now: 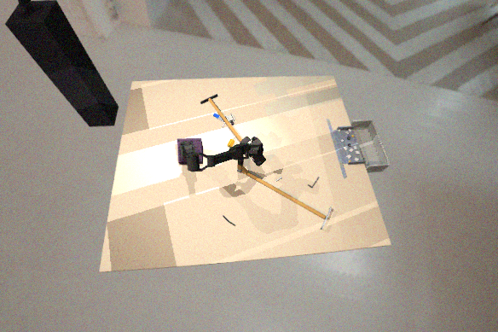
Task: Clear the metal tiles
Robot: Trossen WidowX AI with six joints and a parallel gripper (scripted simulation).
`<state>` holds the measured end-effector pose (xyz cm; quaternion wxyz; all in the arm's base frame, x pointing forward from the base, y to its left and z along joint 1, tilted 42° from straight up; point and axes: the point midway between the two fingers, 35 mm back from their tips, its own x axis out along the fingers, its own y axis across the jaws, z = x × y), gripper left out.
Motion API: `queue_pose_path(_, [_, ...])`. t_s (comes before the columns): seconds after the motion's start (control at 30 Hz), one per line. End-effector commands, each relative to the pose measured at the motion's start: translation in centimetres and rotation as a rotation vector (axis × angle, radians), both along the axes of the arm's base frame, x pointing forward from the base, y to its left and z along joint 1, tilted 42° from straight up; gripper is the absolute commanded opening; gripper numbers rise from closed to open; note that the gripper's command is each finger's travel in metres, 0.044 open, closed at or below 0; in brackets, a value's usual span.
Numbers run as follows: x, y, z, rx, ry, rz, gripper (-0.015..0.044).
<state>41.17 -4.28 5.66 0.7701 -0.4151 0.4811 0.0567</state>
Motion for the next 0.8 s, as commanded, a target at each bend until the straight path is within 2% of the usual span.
queue_pose_path(0.0, [-0.1, 0.1, 0.2, 0.0, -0.002, -0.001, 0.0])
queue_pose_path(0.77, [-3.5, 0.8, -0.1, 0.001, 0.0, -0.001, 0.0])
